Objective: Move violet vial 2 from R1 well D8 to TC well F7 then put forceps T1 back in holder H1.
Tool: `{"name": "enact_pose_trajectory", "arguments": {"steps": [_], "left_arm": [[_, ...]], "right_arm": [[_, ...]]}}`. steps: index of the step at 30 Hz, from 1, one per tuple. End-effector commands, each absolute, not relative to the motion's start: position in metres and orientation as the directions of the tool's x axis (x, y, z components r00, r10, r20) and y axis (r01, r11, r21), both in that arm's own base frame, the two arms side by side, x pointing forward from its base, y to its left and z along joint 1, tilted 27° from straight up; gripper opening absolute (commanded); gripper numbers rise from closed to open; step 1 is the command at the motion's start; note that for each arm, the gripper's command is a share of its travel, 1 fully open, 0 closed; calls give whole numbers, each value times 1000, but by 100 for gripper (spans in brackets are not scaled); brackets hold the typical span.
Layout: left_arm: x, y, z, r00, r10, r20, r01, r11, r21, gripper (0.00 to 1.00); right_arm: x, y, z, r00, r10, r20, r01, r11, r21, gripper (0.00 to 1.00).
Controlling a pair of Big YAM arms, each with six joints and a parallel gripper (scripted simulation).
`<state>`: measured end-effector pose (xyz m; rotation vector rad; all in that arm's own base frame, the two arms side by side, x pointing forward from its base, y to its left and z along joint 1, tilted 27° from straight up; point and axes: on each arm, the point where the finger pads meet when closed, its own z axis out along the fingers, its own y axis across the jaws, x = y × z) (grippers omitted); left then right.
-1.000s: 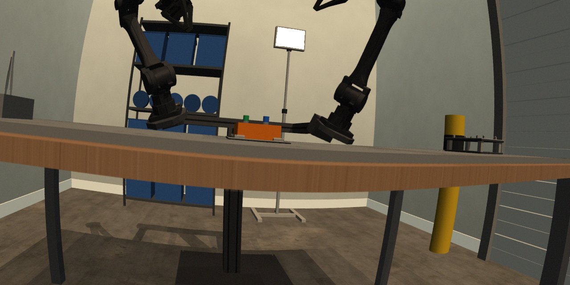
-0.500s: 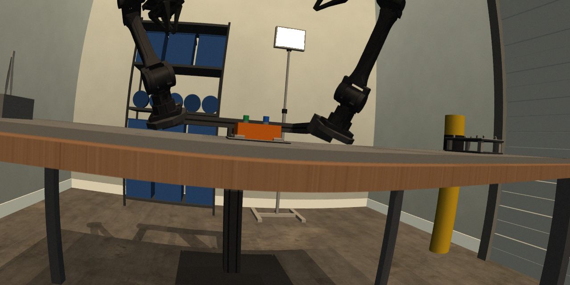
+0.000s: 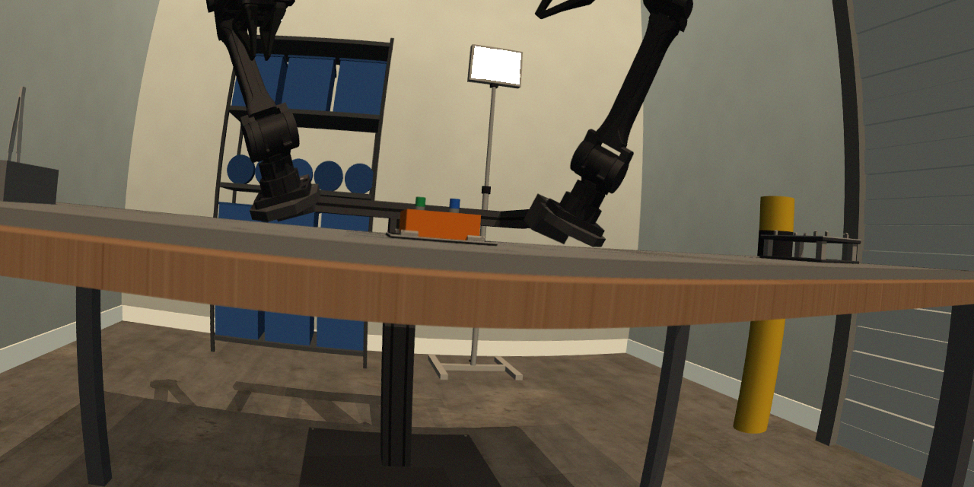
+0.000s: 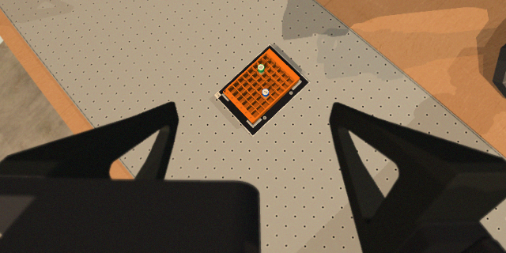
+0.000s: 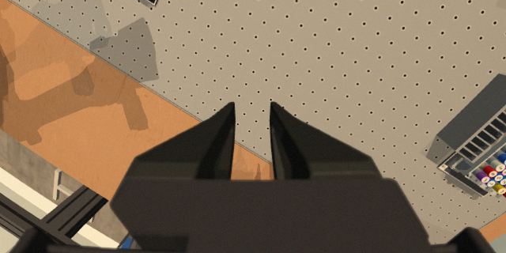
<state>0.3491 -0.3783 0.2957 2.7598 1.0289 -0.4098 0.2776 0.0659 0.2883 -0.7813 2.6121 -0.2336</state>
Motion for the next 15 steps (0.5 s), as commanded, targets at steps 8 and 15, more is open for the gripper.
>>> {"name": "enact_pose_trajectory", "arguments": {"steps": [8,15], "left_arm": [[351,-383,309,734,605,-307,656,-748,94,100],[351,-383,309,734,605,-307,656,-748,94,100]], "right_arm": [[282,34,315,-883,-313,-350,-225,936,-270,23],[278,13,321,-924,-152,-351,-47,956,-290,23]]}}
